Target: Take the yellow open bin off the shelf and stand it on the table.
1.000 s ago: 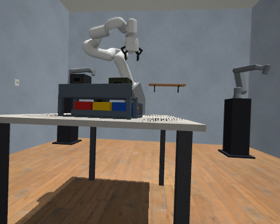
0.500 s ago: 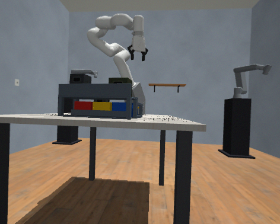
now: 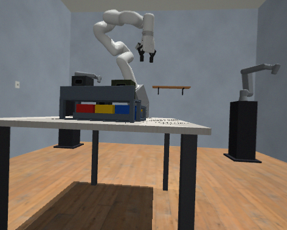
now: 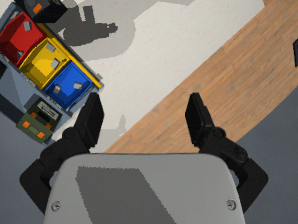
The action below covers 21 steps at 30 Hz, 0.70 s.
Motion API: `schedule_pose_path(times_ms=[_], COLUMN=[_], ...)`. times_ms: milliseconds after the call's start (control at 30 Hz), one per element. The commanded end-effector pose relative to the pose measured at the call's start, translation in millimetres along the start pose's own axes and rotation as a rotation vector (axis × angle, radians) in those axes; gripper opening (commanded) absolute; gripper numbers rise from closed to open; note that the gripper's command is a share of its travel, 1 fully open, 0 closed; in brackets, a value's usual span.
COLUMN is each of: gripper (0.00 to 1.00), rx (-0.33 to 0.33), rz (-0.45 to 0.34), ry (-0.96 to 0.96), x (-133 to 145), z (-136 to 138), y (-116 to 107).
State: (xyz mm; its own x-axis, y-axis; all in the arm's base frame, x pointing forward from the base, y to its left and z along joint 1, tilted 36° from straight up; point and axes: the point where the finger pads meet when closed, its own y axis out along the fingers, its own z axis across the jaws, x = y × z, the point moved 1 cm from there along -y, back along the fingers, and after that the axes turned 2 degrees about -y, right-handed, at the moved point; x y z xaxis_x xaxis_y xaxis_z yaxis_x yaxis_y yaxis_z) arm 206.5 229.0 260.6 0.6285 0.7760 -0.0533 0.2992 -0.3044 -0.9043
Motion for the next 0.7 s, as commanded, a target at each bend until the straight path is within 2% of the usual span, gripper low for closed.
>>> schedule_pose_path(times_ms=[0,233,400,667], gripper=[1.00,1.00,1.00,1.00], rx=[0.007,0.007,0.041,0.041], rz=[0.021,0.021,0.123,0.123], ry=[-0.026,-0.026,-0.261,-0.261], x=[5.5,5.5,55.6,55.6], z=[0.0,0.0,8.6,8.6], y=[-2.8,-2.8,-3.7,-3.7])
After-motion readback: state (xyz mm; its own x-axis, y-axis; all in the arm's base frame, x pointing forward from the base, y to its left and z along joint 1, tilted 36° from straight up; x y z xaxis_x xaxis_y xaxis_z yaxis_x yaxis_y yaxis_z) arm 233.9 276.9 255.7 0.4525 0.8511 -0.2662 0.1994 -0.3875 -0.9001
